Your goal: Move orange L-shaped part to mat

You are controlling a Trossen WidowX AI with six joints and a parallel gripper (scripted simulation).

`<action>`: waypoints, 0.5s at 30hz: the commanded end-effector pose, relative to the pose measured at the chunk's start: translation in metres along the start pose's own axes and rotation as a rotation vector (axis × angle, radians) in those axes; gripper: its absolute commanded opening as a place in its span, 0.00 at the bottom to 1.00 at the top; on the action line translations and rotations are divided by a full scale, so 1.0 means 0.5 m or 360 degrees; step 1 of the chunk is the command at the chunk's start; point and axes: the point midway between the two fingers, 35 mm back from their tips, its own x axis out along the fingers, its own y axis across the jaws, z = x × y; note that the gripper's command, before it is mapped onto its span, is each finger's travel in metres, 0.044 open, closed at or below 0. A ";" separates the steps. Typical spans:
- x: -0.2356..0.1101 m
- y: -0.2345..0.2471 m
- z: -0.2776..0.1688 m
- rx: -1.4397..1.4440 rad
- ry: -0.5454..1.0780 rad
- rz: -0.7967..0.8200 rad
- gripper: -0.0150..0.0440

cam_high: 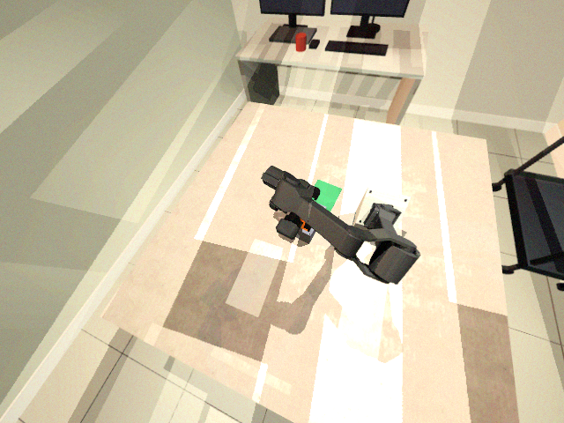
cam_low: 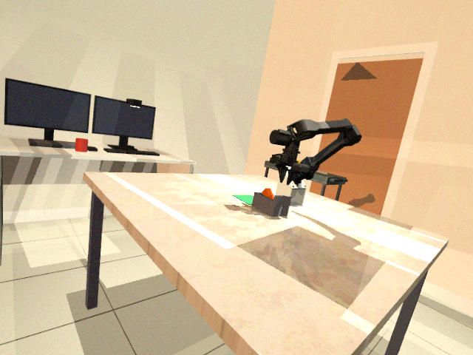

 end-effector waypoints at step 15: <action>-0.005 -0.108 0.019 -0.1769 0.0009 -0.0010 0.73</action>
